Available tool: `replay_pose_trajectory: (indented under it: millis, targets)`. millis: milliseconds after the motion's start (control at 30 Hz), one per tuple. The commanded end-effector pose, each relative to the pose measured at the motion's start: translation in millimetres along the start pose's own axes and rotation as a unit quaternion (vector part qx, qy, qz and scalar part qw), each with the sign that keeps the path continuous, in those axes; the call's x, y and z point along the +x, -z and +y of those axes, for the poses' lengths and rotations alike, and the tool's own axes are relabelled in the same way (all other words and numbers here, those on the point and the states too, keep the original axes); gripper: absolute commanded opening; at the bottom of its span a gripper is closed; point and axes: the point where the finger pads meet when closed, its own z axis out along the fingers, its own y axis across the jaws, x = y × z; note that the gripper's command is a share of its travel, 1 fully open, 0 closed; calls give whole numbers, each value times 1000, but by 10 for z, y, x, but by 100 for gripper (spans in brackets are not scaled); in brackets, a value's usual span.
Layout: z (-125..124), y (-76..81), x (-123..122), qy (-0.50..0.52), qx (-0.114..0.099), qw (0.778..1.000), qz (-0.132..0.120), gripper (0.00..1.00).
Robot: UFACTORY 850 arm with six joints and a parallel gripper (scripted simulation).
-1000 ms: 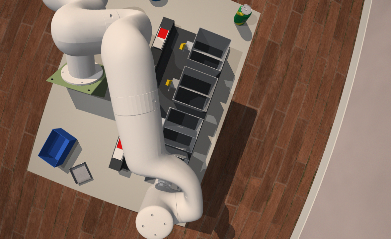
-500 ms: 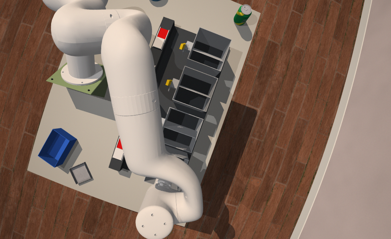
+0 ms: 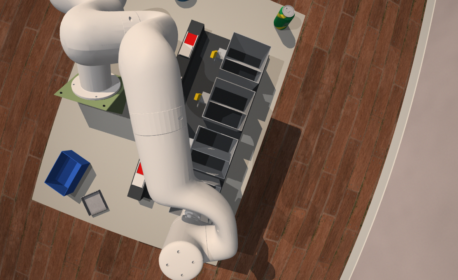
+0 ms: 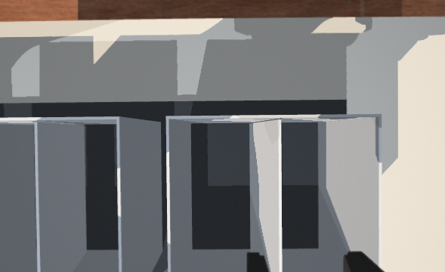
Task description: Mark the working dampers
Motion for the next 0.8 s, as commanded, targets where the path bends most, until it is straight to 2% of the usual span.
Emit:
replay_pose_trajectory:
  millis: [0, 33, 333, 400, 467, 767]
  targets:
    - [31, -21, -189, 0, 6, 1000, 1, 39]
    - [50, -57, -367, 1, 13, 1000, 1, 39]
    - [124, -162, -929, 1, 31, 1000, 1, 39]
    - [124, -162, -929, 1, 31, 1000, 1, 39]
    - [142, -196, -1099, 1, 37, 999, 1, 39]
    - [142, -197, -1105, 1, 37, 999, 1, 39]
